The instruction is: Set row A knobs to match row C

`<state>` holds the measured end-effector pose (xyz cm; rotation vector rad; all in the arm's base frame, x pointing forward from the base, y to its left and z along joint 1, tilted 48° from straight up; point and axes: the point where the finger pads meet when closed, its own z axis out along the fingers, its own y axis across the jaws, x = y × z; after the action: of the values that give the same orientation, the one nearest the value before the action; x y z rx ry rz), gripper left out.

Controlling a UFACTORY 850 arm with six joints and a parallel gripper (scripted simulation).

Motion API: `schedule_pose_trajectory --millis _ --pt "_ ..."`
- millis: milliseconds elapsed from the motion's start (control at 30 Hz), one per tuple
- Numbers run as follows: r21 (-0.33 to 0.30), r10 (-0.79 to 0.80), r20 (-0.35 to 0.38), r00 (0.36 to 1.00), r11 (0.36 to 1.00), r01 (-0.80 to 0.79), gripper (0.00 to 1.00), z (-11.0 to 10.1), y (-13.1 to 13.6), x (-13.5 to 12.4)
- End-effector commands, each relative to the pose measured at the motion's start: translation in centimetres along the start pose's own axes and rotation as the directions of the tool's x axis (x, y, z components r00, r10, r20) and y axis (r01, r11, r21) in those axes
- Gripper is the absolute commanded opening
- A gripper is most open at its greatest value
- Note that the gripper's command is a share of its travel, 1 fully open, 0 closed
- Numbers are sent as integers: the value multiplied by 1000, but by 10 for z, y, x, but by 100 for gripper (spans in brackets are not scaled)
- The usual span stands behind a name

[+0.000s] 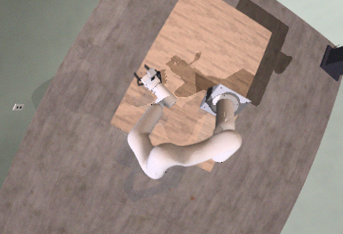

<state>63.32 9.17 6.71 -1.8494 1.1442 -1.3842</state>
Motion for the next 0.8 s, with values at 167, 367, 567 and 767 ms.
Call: schedule_pose_trajectory --millis 167,367,567,767 --pt "1 0 -1 1000 1000 0 100 0 0 1" --pt "1 0 -1 1000 1000 0 100 0 0 1" --pt "1 1 -2 1000 1000 -1 100 0 -1 1" --pt "12 -21 30 999 1000 20 100 -1 1 0"
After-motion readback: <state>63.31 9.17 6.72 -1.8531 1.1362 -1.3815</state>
